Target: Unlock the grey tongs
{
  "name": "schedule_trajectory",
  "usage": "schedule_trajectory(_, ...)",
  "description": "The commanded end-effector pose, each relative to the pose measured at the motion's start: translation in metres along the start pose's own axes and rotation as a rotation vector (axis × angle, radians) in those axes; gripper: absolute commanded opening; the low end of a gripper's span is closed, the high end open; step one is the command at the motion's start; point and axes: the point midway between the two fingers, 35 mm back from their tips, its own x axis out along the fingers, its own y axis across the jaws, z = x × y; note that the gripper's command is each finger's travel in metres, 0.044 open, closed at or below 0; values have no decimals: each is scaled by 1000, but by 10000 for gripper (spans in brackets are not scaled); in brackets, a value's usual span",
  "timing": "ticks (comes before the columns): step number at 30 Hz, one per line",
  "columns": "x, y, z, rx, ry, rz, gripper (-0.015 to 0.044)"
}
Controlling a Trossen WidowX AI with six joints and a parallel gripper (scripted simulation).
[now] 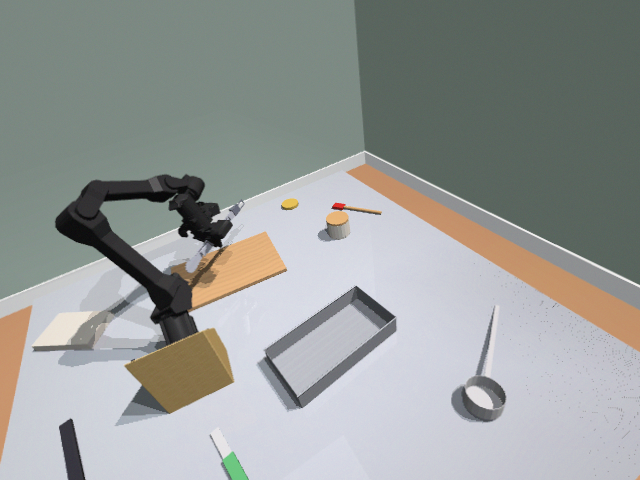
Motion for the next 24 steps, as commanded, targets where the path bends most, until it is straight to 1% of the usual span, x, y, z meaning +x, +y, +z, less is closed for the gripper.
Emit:
schedule_trajectory(1, -5, 0, 3, 45, 47, 29, -150)
schedule_trajectory(11, -16, 1, 5, 194, 169, 121, -150)
schedule_trajectory(24, -13, 1, 5, 205, 176, 128, -150)
